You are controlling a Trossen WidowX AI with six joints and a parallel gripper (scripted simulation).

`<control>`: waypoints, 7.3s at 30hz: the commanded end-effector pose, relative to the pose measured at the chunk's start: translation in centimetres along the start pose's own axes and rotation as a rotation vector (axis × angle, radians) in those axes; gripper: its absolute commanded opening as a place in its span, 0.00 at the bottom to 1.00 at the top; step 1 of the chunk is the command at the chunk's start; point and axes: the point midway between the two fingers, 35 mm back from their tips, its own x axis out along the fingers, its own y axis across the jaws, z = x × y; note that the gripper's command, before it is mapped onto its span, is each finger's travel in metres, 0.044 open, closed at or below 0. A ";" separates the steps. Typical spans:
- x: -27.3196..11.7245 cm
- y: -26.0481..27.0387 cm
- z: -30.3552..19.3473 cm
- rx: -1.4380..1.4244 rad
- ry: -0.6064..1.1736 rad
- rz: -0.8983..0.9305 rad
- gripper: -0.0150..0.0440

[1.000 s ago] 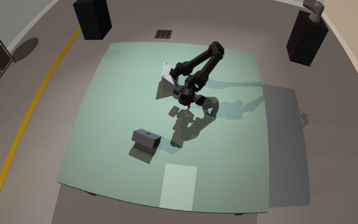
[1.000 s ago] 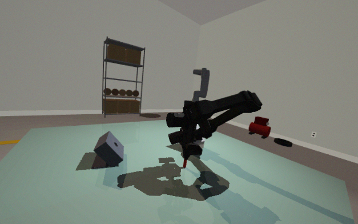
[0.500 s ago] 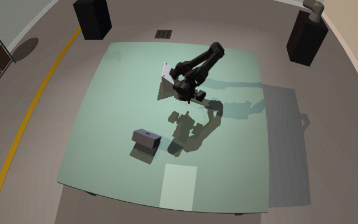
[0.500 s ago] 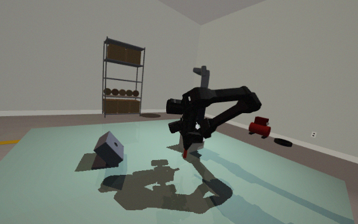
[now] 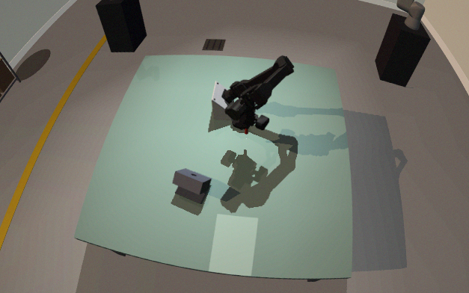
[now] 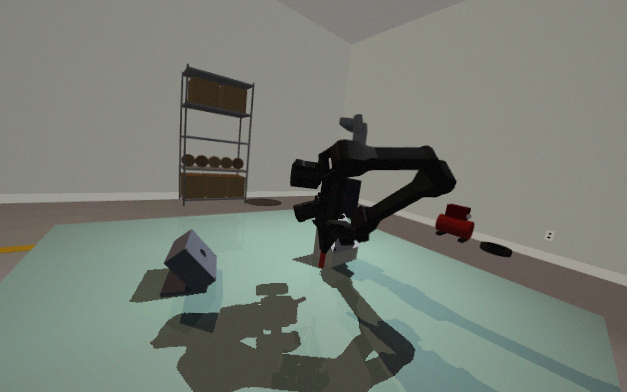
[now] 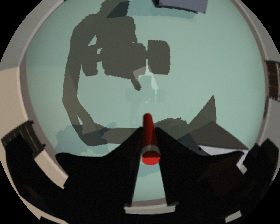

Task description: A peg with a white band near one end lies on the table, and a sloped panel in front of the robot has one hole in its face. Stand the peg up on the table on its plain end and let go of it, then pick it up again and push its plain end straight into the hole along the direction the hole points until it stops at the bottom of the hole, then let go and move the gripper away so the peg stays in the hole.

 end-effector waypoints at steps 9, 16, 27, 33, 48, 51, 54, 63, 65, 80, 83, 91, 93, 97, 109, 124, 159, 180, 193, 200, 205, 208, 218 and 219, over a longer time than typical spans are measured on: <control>0.4 -1.1 1.7 0.036 -0.056 -0.003 0.25; 0.7 -1.7 2.7 0.052 -0.095 0.000 0.25; 0.9 -2.5 4.3 0.077 -0.154 0.006 0.25; 1.0 -3.0 5.2 0.091 -0.187 0.010 0.25; 1.2 -4.1 7.2 0.125 -0.268 0.025 0.25; 1.2 -4.3 7.6 0.132 -0.284 0.028 0.25; 1.3 -4.5 7.9 0.139 -0.300 0.032 0.25; 1.3 -5.1 9.0 0.159 -0.349 0.044 0.25; 1.3 -5.3 9.3 0.163 -0.359 0.047 0.25; 1.1 -6.3 11.0 0.196 -0.439 0.071 0.25; 1.1 -6.4 11.3 0.203 -0.454 0.077 0.25; 0.9 -6.9 12.1 0.220 -0.496 0.092 0.25; 0.9 -7.0 12.3 0.224 -0.506 0.096 0.25; 0.8 -7.3 12.7 0.232 -0.527 0.105 0.25; 0.5 -7.9 13.8 0.256 -0.588 0.132 0.25; 0.0 -8.7 15.0 0.285 -0.663 0.170 0.25; -0.1 -9.5 18.0 0.324 -0.775 0.231 0.25; 0.9 -9.6 20.3 0.337 -0.817 0.261 0.25; 1.4 -9.6 21.2 0.343 -0.837 0.279 0.25; 1.8 -9.6 21.6 0.330 -0.848 0.283 0.25; 1.9 -9.6 21.8 0.329 -0.849 0.283 0.25; 2.1 -9.5 22.1 0.327 -0.849 0.282 0.25; 3.0 -9.3 23.1 0.325 -0.850 0.282 0.25; 3.1 -9.3 23.2 0.325 -0.850 0.282 0.25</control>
